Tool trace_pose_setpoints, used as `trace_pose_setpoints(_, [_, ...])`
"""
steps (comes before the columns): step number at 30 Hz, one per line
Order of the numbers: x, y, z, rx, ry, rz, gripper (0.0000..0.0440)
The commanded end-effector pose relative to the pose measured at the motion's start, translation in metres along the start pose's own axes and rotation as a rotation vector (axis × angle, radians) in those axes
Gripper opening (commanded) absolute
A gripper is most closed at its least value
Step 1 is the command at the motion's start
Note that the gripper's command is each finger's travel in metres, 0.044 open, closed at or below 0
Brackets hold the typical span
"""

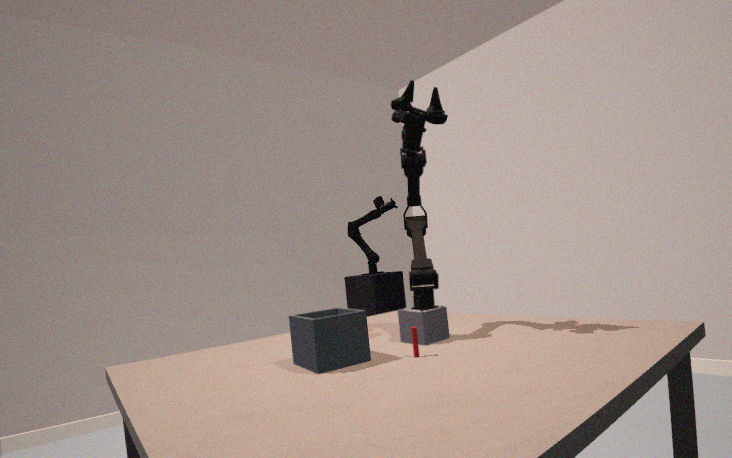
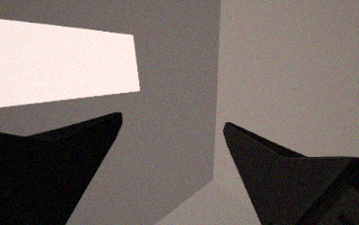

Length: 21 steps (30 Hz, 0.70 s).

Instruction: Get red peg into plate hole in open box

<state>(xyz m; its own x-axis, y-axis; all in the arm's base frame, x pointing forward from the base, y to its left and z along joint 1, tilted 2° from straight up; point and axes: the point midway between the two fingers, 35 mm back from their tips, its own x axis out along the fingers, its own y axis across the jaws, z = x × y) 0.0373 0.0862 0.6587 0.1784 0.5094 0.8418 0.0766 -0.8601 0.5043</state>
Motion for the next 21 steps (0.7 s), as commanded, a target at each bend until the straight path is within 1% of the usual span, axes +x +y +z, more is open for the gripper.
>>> trace_pose_setpoints(1, [0.001, -0.019, 0.028, -0.038, -0.096, -0.050, 0.0440])
trace_pose_setpoints(11, [-0.010, -0.064, 0.107, -0.130, -0.365, -0.216, 0.0440])
trace_pose_setpoints(21, [-0.042, -0.103, 0.178, -0.164, -0.607, -0.394, 0.0440])
